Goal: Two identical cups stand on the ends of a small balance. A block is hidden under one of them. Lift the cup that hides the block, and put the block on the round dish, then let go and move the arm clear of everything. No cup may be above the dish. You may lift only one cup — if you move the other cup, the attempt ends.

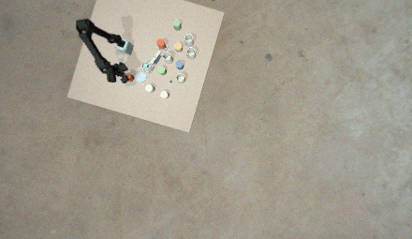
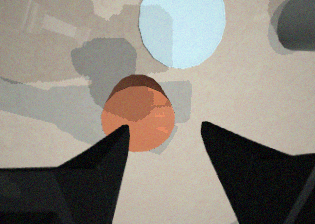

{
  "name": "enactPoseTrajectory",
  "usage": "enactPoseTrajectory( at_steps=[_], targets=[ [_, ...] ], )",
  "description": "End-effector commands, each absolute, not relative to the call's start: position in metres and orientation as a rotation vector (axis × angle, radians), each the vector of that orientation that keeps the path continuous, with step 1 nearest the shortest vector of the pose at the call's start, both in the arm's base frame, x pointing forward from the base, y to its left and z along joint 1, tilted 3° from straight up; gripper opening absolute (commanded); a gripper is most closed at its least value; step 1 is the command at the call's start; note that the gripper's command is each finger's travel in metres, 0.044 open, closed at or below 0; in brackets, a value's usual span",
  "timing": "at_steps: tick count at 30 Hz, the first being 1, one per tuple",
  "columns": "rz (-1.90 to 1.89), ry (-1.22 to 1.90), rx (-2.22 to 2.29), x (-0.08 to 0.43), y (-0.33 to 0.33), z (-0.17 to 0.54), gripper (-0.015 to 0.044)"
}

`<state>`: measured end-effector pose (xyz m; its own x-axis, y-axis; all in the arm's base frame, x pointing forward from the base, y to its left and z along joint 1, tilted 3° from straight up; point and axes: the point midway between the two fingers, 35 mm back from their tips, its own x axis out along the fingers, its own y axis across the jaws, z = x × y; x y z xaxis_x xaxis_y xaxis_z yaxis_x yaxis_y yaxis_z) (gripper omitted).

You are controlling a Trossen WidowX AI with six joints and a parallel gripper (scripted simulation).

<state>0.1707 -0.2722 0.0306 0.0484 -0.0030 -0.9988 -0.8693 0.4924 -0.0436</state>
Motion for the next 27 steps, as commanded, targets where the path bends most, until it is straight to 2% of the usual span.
enactPoseTrajectory(
  at_steps=[1,27],
  targets=[
    [0.701,1.401,-0.736,0.181,-0.266,0.033,0.026],
    [0.038,1.542,-0.004,0.239,-0.214,0.045,0.026]
  ],
)
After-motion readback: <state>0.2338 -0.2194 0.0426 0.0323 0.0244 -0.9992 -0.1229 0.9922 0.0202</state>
